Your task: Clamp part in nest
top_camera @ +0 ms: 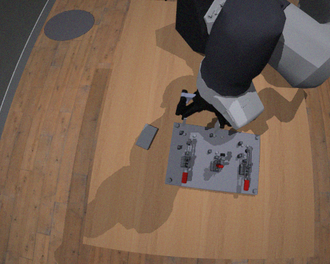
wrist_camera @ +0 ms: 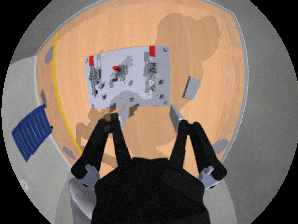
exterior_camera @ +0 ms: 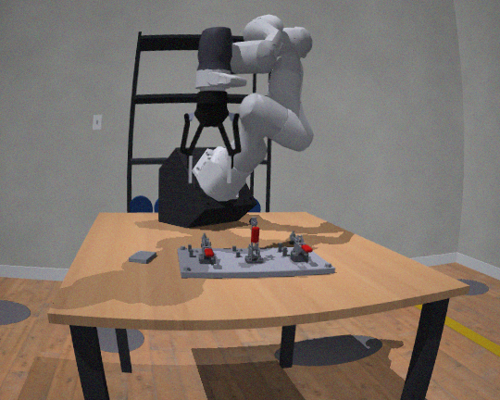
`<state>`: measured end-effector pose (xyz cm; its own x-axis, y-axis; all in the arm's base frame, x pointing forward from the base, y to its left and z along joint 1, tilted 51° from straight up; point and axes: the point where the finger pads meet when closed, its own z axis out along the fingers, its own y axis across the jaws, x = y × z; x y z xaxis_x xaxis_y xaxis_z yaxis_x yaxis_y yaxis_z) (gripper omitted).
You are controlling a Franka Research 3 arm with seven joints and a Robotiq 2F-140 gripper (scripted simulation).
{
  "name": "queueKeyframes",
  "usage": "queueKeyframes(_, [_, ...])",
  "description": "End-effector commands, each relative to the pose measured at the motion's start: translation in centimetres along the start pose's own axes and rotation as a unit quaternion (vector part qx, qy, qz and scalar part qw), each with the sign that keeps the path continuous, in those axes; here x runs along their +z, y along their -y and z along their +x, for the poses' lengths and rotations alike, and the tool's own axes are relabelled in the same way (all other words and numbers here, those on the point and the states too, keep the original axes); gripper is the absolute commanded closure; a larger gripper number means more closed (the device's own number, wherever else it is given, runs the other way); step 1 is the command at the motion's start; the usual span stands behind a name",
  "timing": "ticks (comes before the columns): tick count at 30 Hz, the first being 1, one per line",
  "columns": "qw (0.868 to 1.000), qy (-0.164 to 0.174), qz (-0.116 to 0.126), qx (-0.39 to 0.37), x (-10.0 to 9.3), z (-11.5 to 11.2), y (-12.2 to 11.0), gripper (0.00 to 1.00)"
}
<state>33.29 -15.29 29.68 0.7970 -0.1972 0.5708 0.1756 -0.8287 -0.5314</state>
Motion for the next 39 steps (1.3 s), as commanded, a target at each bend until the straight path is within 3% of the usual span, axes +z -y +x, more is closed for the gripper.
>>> queueKeyframes(1, [0.999,-0.003,-0.003,-0.037,0.1,0.8,-2.8,0.42])
queueKeyframes(2, [0.999,-0.003,-0.003,-0.037,0.1,0.8,-2.8,0.42])
queueKeyframes(13, [0.999,-0.003,-0.003,-0.037,0.0,1.7,-13.1,0.42])
queueKeyframes(28, [0.999,-0.003,-0.003,-0.037,0.0,2.0,-16.4,0.42])
queueKeyframes(39, [0.999,-0.003,-0.003,-0.037,0.0,2.1,-17.0,0.42])
